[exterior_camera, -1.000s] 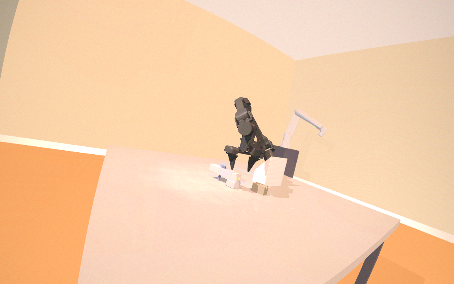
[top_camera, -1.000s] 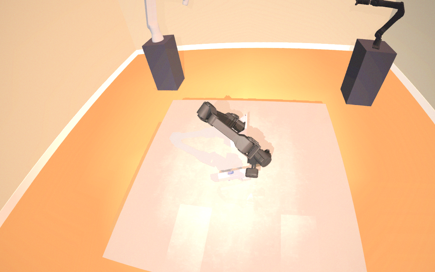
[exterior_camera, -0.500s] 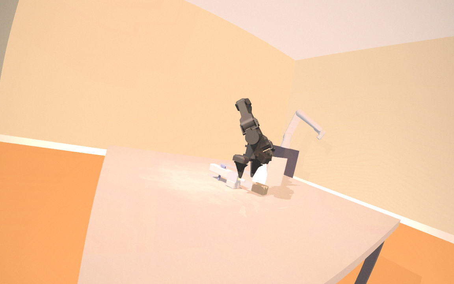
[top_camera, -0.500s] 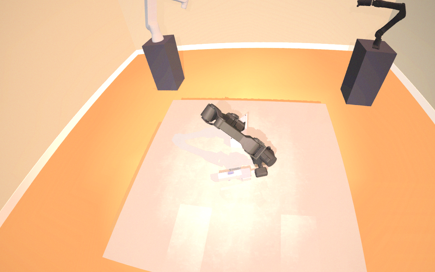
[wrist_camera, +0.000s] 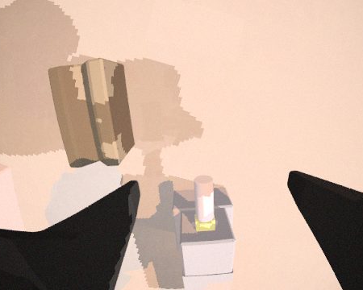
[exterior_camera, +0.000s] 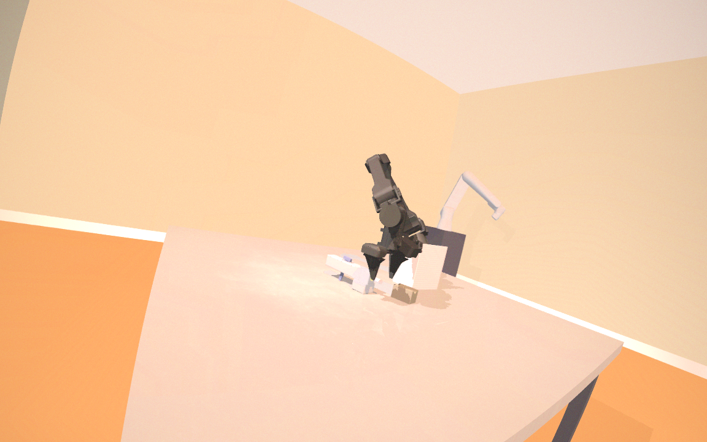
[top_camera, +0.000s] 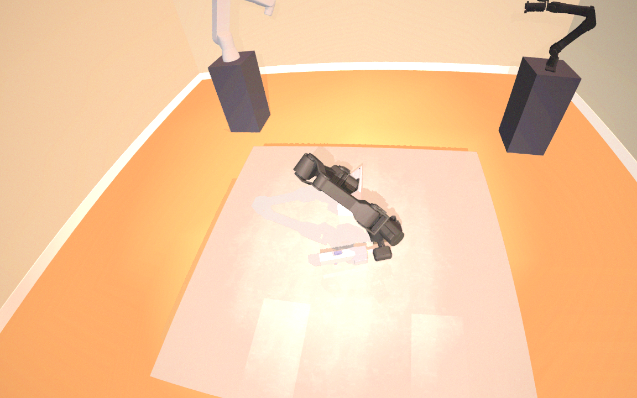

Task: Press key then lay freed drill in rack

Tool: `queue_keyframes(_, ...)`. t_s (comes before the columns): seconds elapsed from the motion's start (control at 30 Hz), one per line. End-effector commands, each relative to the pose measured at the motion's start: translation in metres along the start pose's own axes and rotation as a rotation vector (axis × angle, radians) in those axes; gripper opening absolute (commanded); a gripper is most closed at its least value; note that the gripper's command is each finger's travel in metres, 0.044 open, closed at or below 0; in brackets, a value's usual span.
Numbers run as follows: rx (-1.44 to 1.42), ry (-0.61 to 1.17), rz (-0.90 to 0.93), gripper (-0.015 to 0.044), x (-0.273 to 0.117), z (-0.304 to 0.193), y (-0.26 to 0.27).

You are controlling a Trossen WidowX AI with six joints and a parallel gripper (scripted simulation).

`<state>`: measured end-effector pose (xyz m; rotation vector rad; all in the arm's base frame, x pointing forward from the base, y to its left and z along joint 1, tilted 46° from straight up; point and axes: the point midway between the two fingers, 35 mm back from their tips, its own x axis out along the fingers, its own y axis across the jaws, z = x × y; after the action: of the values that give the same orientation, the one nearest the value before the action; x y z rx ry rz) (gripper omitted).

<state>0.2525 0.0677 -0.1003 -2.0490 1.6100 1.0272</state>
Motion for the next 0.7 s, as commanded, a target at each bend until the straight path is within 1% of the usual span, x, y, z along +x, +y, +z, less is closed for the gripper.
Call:
queue_keyframes(0.0,-0.011,0.007,0.012,0.0440,0.010,-0.002,0.004)
queue_keyframes(0.67,-0.010,0.010,0.013,0.0440,0.042,-0.012,0.006)
